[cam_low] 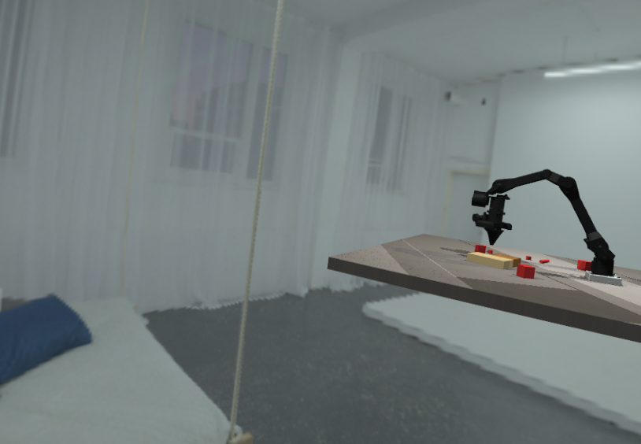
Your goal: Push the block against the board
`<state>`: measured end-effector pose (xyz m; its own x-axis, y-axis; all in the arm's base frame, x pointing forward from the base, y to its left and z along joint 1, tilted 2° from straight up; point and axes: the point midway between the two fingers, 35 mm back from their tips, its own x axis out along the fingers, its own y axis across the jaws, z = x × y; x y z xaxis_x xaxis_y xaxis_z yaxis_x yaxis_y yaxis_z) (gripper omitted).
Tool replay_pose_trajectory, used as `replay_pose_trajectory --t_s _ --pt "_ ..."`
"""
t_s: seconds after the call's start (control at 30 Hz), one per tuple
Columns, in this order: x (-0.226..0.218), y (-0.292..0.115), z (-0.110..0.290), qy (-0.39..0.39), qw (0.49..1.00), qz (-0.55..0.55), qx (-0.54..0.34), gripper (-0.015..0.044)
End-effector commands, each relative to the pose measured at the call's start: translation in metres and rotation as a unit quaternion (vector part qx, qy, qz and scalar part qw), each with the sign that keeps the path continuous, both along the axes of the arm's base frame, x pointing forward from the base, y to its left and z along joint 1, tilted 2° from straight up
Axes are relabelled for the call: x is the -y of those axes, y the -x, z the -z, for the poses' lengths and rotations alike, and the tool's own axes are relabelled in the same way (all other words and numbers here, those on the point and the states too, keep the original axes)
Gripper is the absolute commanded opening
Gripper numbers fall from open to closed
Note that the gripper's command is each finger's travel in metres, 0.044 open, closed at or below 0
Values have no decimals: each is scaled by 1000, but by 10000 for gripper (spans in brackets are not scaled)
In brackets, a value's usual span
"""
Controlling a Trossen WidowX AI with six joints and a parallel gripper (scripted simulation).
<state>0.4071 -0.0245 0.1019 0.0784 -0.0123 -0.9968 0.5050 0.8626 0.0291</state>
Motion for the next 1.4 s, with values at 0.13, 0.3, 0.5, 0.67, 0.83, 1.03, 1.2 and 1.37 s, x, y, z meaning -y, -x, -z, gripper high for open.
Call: replay_pose_trajectory --t_s 0.13,0.3,0.5,0.67,0.83,1.03,1.2,1.37 --pt "-10 -12 3 7 996 -84 -4 0" --pt "-9 -16 46 9 996 -89 -4 0" --pt "-9 -17 58 8 996 -88 -4 0" --pt "-10 -14 58 8 996 -88 -4 0" --pt "-12 -9 58 8 996 -88 -4 0" --pt "-15 -2 59 8 996 -88 -5 0" --pt "-17 3 59 8 996 -88 -5 0" --pt "-17 4 59 8 996 -88 -5 0"
